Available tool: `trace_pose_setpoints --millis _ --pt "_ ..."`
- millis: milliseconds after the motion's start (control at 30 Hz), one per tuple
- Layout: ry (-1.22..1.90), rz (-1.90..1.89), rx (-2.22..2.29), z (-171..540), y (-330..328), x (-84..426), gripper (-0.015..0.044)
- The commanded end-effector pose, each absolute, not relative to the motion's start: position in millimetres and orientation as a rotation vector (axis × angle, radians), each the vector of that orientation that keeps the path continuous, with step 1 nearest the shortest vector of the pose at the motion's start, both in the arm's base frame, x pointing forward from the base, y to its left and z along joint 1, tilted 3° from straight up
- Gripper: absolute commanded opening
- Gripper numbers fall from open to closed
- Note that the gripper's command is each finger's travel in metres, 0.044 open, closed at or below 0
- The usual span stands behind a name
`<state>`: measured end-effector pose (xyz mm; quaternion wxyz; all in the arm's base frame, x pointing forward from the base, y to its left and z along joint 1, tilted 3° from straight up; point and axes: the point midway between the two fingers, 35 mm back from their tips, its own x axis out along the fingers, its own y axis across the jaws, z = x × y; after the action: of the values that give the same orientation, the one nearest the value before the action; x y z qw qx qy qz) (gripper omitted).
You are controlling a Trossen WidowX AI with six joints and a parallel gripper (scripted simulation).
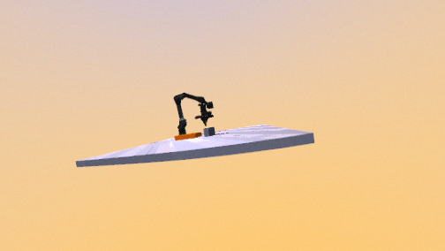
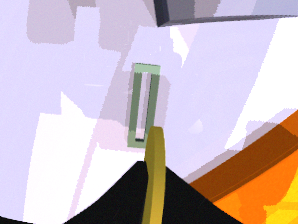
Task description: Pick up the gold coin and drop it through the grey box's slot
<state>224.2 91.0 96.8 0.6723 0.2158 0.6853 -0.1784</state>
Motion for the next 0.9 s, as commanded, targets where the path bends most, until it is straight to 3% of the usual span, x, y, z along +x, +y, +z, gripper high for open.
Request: trace_pose_setpoints --millis 0,867 --pt "1.541 -0.398 0.489 101.1 90.9 223.8 0.0000" --pt "1.316 -1.067 1.143 101.6 94.8 219.1 0.0000"
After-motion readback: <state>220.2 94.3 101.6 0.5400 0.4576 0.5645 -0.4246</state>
